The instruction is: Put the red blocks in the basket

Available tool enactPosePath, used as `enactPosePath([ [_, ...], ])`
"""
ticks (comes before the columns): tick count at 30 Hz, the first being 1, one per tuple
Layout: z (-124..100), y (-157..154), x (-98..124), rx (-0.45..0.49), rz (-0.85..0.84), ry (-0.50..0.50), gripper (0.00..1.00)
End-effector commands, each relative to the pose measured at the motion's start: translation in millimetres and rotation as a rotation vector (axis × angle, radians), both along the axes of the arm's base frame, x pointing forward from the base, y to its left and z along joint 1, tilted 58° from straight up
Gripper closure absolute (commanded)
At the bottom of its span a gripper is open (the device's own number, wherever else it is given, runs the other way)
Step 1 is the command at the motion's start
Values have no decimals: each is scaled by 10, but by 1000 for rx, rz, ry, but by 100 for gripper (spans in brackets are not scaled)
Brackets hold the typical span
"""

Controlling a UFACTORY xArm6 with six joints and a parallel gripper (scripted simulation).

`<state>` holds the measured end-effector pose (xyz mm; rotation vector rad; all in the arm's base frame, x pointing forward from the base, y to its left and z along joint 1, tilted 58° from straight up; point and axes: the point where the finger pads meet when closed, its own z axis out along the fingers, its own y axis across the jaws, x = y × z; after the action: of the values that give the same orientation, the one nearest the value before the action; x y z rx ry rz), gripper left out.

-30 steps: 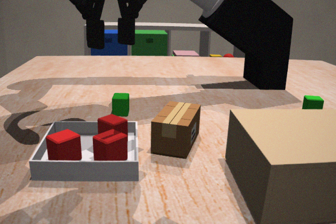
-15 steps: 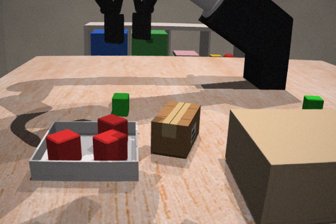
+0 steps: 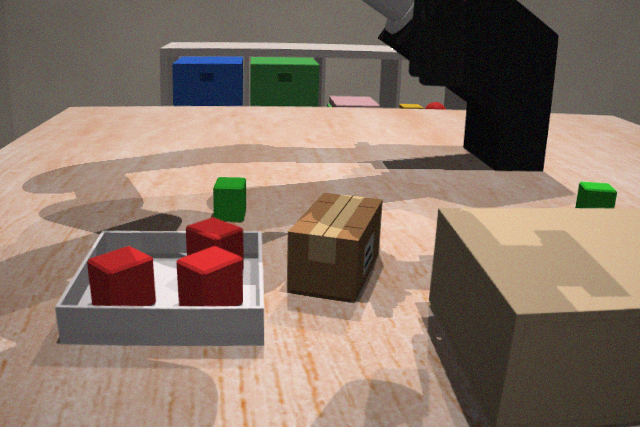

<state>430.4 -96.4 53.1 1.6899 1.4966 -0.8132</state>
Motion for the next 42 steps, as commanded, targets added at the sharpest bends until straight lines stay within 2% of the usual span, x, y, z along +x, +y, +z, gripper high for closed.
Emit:
enactPosePath([
  [1,-591,354,115,-4,33,76,41],
  [4,-789,468,152,-4,33,76,41],
  [19,-789,468,152,-4,33,76,41],
  [20,-789,468,152,-4,33,76,76],
  [42,-789,468,152,-4,33,76,76],
])
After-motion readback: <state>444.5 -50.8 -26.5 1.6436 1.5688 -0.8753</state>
